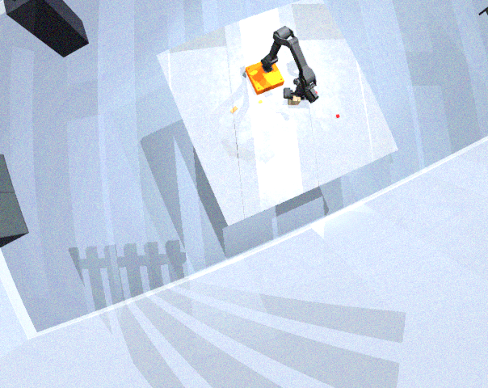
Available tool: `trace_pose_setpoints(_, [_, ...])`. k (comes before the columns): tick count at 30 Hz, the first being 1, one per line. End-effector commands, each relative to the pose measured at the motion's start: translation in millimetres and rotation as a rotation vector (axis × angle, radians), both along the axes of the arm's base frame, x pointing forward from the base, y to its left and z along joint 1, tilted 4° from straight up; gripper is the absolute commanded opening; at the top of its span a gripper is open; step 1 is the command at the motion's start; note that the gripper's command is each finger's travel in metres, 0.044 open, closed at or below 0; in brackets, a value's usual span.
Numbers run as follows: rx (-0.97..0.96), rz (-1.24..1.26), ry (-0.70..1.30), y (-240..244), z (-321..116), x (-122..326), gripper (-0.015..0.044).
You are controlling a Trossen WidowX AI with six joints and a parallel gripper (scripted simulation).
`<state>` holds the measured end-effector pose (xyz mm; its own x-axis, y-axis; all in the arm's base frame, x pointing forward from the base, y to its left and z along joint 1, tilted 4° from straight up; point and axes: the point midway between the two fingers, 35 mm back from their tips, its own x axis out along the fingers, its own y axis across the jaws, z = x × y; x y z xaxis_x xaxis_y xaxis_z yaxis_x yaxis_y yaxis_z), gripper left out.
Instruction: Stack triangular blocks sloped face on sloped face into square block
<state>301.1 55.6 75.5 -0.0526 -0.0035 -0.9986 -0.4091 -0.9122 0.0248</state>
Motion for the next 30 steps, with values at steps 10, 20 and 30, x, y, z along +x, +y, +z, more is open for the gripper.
trace_pose_setpoints(10, [0.001, -0.005, -0.011, 6, -33, -14, 0.0000])
trace_pose_setpoints(20, [-0.003, -0.009, -0.018, 7, -39, -14, 0.0000])
trace_pose_setpoints(30, [-0.004, -0.011, -0.019, 7, -39, -14, 0.0000])
